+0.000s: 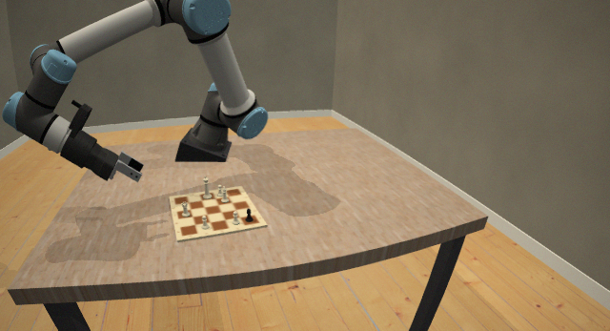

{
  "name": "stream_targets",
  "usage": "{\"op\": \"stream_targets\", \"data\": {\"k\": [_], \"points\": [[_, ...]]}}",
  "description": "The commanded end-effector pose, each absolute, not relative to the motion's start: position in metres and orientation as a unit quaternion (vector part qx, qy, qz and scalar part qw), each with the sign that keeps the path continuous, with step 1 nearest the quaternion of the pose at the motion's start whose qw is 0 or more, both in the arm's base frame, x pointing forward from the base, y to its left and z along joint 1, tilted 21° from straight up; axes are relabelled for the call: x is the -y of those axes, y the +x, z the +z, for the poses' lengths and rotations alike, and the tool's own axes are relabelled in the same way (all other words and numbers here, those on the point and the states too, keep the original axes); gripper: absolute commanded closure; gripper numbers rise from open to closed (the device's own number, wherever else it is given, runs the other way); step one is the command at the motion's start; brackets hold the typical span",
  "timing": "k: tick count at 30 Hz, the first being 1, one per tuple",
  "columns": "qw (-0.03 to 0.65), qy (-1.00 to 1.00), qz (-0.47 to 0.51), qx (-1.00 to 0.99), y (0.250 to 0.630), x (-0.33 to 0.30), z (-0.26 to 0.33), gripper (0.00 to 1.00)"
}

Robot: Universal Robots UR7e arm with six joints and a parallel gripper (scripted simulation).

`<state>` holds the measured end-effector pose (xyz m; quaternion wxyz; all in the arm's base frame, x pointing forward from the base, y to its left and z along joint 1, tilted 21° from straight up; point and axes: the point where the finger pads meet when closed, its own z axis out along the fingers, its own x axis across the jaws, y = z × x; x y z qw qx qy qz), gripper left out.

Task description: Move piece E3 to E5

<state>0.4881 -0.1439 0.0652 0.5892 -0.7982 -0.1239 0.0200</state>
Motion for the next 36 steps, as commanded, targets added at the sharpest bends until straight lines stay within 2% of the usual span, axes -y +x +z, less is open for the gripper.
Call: {"op": "stream_targets", "data": {"k": [1,15,25,27,36], "points": [[0.587,-0.8,0.019,0.126,0.488,0.143,0.067,0.0],[0.539,-0.824,0.003,0.175,0.475,0.125,0.088,0.0],[0.443,-0.857,-0.025,0.263,0.446,0.09,0.119,0.0],[0.443,-0.857,-0.025,0.263,0.446,0.09,0.119,0.0],[0.33,-0.875,-0.053,0.35,0.412,0.054,0.139,0.0]]}}
